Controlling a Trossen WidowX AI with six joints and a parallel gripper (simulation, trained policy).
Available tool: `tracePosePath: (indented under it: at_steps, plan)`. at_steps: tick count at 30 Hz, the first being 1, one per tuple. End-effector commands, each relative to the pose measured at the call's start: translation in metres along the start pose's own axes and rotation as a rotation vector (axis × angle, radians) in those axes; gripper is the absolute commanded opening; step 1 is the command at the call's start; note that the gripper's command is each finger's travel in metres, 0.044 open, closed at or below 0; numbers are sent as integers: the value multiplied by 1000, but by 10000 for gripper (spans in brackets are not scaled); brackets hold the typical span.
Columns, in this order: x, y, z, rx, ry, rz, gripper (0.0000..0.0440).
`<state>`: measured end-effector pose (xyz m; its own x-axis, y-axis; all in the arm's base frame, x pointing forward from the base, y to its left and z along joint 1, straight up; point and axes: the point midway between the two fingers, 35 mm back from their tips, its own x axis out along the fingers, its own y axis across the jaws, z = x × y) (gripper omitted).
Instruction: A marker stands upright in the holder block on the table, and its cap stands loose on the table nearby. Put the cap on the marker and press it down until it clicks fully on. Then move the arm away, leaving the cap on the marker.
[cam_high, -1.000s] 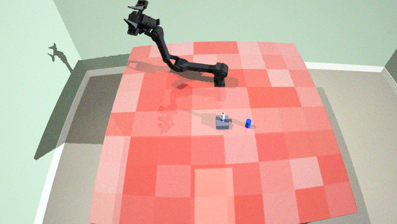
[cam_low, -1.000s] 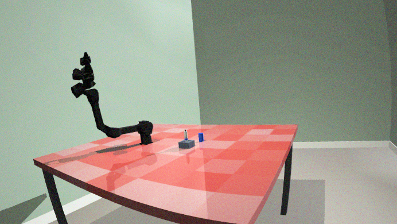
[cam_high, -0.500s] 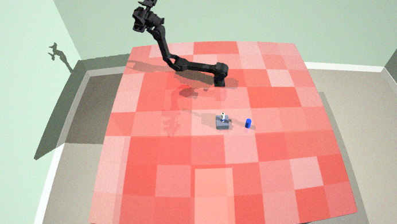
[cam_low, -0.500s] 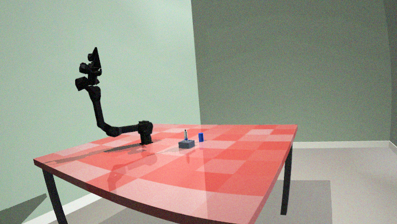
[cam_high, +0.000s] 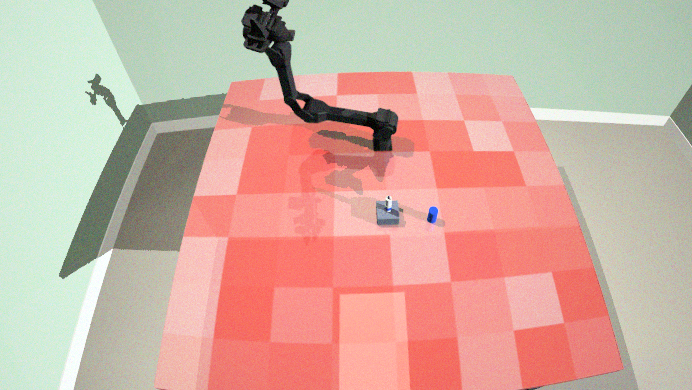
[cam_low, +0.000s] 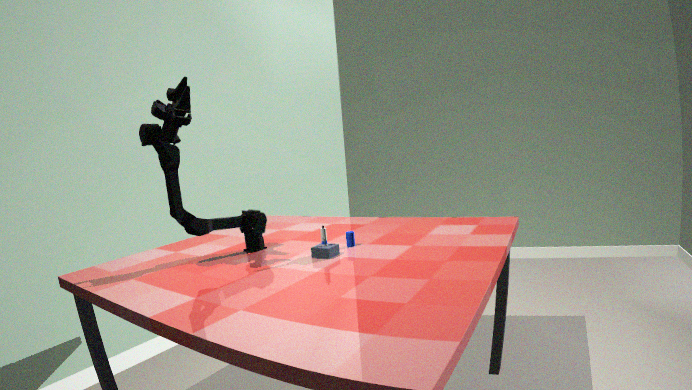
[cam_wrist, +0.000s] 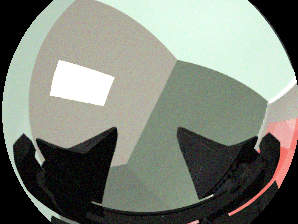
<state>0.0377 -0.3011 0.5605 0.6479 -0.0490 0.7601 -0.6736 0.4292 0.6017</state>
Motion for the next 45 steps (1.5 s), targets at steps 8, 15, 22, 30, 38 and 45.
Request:
tracePosePath:
  at_steps: [8,15,22,30,38,45]
  plan:
    - [8,12,-39,-15,124,19,307]
    - [12,19,-63,-26,203,30,308]
    - [14,25,-88,-35,281,37,309]
    - [15,32,-115,-46,370,41,311]
    - [15,37,-143,-56,457,41,313]
    - [13,42,-166,-65,532,38,314]
